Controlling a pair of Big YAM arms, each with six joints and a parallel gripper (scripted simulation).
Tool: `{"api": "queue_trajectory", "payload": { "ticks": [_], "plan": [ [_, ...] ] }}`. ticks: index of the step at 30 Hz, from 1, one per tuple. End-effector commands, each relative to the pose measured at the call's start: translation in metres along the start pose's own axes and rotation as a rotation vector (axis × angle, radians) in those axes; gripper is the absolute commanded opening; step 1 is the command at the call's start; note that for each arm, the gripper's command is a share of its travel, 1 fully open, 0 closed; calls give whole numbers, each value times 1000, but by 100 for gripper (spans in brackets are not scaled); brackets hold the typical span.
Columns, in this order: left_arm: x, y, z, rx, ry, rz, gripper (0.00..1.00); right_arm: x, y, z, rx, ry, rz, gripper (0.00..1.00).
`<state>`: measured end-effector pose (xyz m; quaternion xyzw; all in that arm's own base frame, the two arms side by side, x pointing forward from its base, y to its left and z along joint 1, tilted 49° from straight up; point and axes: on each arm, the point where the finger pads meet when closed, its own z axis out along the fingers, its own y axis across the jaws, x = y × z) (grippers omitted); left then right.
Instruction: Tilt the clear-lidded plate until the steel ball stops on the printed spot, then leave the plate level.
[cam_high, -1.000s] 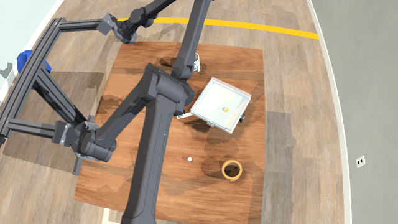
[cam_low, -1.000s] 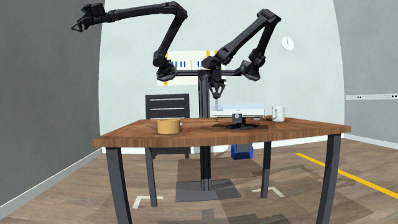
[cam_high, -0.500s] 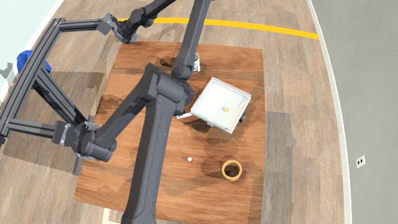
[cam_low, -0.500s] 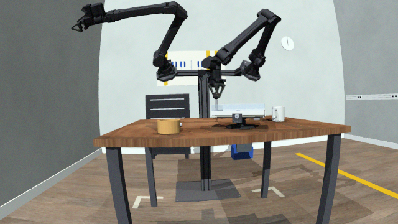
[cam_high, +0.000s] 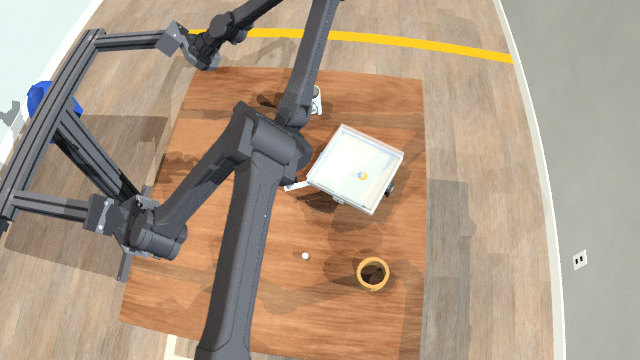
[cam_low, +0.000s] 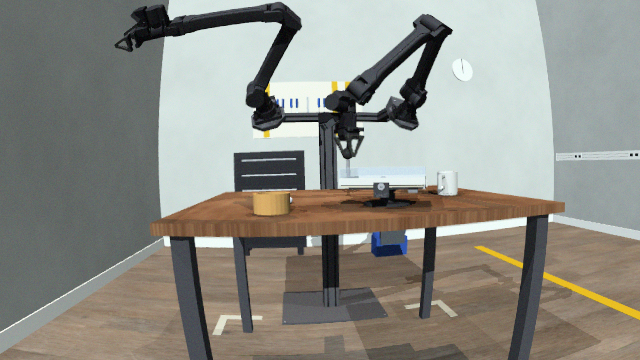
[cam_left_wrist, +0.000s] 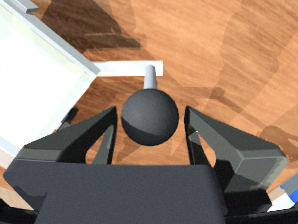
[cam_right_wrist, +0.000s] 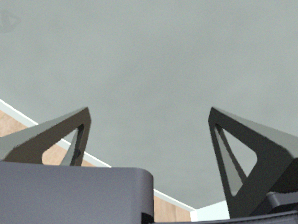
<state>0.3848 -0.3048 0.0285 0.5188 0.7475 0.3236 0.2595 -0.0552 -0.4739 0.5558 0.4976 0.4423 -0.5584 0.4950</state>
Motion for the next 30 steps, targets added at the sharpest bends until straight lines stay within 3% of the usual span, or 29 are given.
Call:
{"api": "queue_trajectory", "payload": {
  "ticks": [1,30],
  "plan": [
    [11,1,11,6,32,4,57,-38,-9,-7,16,-76,-1,100],
    [11,5,6,4,28,-10,57,-38,-9,-7,16,-76,-1,100]
  ]
}}
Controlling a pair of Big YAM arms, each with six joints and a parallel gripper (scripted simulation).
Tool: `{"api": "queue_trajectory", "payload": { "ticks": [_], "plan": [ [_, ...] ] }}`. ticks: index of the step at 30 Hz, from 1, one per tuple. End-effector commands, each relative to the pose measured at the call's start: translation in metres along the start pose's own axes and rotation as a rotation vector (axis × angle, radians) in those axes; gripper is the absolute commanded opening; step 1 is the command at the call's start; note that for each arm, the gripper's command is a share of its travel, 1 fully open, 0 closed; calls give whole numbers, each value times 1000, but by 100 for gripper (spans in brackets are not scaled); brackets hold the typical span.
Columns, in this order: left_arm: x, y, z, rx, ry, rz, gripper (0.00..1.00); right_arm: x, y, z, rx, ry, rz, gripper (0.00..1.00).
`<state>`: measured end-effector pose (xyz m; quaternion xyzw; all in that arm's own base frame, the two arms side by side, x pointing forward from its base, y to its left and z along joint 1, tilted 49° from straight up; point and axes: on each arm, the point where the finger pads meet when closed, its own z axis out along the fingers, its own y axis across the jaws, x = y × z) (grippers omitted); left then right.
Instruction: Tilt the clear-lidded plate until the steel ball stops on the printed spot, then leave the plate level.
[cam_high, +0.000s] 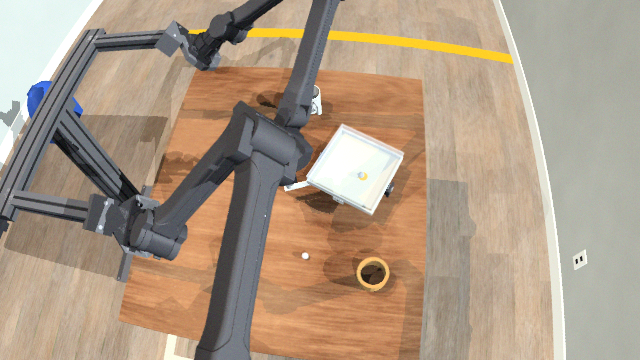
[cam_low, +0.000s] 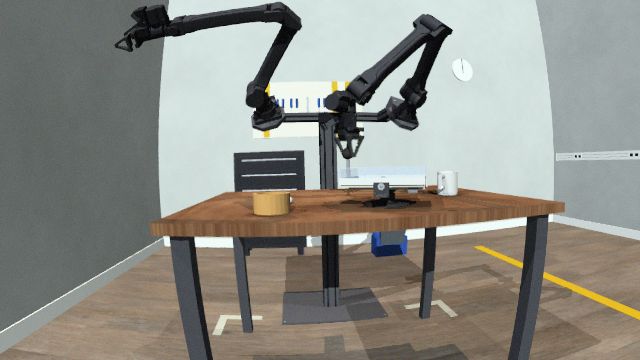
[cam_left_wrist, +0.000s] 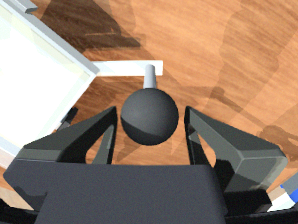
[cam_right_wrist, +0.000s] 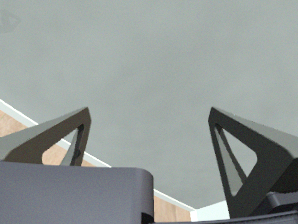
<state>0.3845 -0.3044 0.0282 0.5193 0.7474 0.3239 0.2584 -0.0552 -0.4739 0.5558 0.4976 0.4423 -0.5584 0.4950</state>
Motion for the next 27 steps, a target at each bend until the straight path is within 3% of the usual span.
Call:
{"api": "queue_trajectory", "payload": {
  "ticks": [1,17,20,27],
  "plan": [
    [10,5,6,3,27,-12,57,-38,-9,-7,16,-76,-1,100],
    [-2,2,-27,-4,-12,-7,57,-38,-9,-7,16,-76,-1,100],
    [0,-5,-23,2,1,8,57,-38,-9,-7,16,-76,-1,100],
    [-8,6,-43,-7,-21,-16,57,-38,-9,-7,16,-76,-1,100]
  ]
}}
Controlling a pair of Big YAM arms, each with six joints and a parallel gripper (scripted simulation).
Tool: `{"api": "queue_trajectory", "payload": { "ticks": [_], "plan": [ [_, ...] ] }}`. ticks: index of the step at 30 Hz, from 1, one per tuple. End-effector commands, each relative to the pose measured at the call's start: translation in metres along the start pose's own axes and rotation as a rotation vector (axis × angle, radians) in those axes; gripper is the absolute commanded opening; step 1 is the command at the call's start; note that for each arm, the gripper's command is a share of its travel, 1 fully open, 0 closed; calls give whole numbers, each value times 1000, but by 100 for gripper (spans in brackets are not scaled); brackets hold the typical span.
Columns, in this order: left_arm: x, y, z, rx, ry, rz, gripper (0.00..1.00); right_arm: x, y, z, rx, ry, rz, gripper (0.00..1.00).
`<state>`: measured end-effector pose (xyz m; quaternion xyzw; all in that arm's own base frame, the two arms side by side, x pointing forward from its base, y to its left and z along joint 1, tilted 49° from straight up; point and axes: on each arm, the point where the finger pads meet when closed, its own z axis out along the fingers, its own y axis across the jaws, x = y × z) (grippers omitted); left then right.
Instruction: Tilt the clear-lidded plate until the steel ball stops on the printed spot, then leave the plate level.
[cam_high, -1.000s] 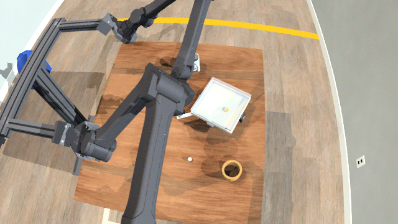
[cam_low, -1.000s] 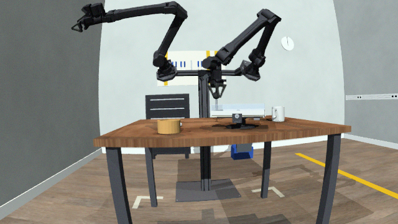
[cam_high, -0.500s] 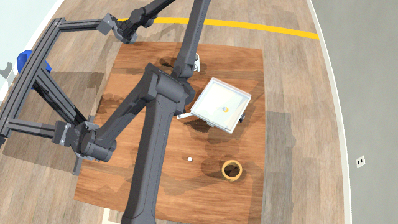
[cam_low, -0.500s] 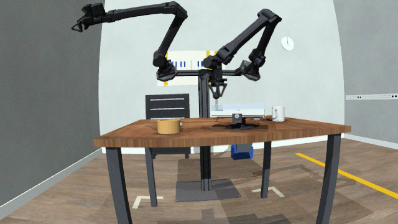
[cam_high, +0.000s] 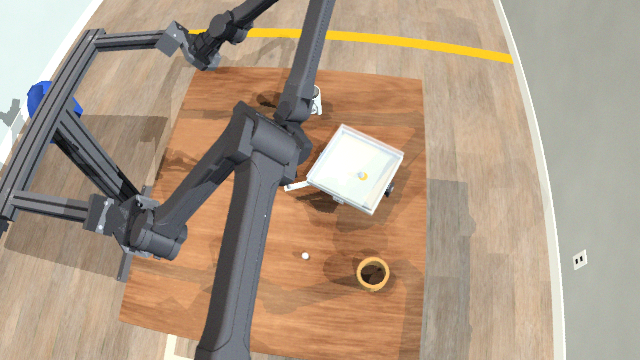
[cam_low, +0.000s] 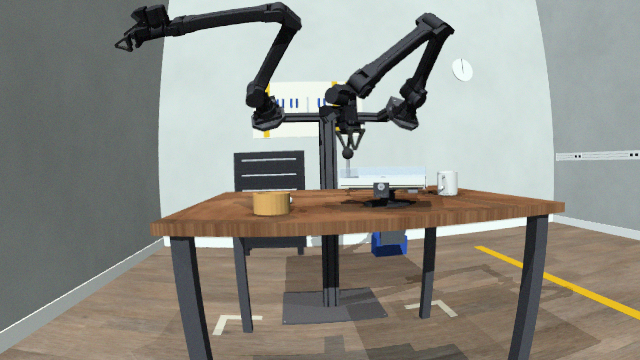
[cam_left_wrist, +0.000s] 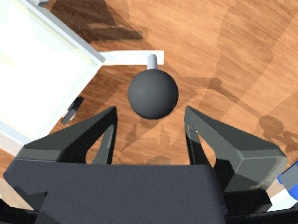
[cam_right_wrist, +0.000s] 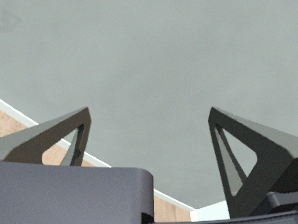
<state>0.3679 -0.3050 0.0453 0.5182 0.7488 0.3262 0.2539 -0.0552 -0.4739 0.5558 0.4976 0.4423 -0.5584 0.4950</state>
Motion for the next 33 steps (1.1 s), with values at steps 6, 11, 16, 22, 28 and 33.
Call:
{"api": "queue_trajectory", "payload": {
  "ticks": [6,11,16,22,28,33],
  "plan": [
    [-16,4,-30,-9,-33,-20,57,-38,-9,-7,16,-76,-1,100],
    [-15,6,-36,-9,-36,-23,57,-38,-9,-7,16,-76,-1,100],
    [-16,7,-43,-10,-40,-27,57,-38,-9,-7,16,-76,-1,100],
    [-16,5,-46,-9,-35,-22,57,-38,-9,-7,16,-76,-1,100],
    [-15,3,-45,-7,-32,-18,57,-38,-9,-7,16,-76,-1,100],
    [-15,4,-47,-8,-34,-19,57,-38,-9,-7,16,-76,-1,100]
  ]
}}
